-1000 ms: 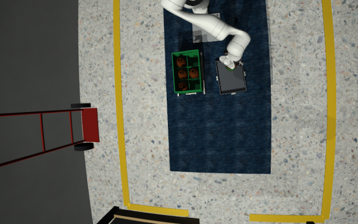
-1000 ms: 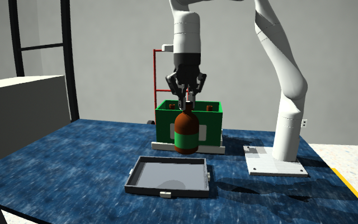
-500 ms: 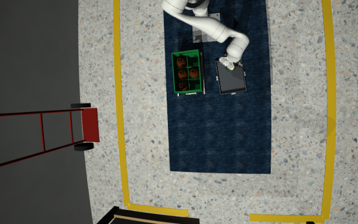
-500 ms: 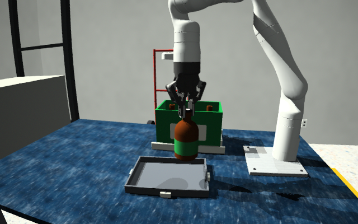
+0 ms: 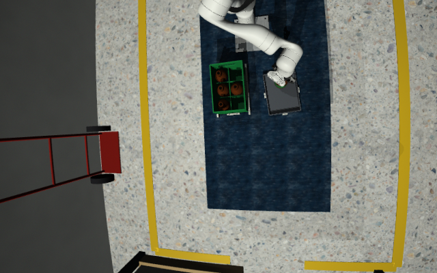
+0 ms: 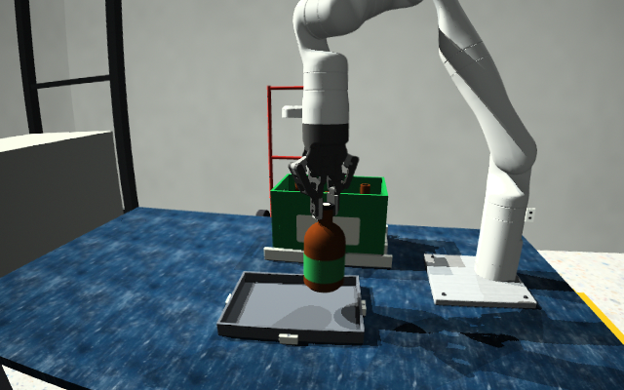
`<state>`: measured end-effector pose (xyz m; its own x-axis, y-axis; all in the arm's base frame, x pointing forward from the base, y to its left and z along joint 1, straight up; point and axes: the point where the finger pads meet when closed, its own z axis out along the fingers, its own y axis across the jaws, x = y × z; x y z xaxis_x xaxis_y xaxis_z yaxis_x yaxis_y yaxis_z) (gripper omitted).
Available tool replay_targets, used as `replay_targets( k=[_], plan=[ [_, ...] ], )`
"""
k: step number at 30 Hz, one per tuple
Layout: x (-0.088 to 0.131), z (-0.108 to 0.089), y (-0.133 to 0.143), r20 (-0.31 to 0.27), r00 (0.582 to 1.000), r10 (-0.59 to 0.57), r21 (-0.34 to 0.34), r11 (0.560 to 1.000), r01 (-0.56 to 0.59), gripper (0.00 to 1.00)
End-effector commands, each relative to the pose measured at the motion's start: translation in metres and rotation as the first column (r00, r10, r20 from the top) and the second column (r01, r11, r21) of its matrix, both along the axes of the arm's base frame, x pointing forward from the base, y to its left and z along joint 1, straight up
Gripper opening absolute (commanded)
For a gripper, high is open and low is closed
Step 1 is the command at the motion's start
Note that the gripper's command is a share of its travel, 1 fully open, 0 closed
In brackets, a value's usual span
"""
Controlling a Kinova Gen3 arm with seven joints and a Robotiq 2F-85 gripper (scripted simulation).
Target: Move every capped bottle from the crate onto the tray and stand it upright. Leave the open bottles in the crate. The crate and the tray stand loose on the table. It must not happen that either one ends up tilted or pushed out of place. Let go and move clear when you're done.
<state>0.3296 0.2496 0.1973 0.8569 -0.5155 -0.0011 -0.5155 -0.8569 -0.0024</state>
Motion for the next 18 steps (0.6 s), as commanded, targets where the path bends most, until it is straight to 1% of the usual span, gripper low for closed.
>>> replay_targets(
  k=[1,15,17,18],
  plan=[
    [0.0,-0.001,0.0,0.002,1.0,0.0,0.001,1.0,0.0,0.0],
    [0.001,-0.029,0.0,0.004,1.0,0.001,-0.003,1.0,-0.001,0.0],
    [0.001,-0.029,0.0,0.004,1.0,0.001,-0.003,1.0,-0.001,0.0],
    [0.0,-0.025,0.0,0.002,1.0,-0.001,0.0,1.0,0.001,0.0]
  ],
)
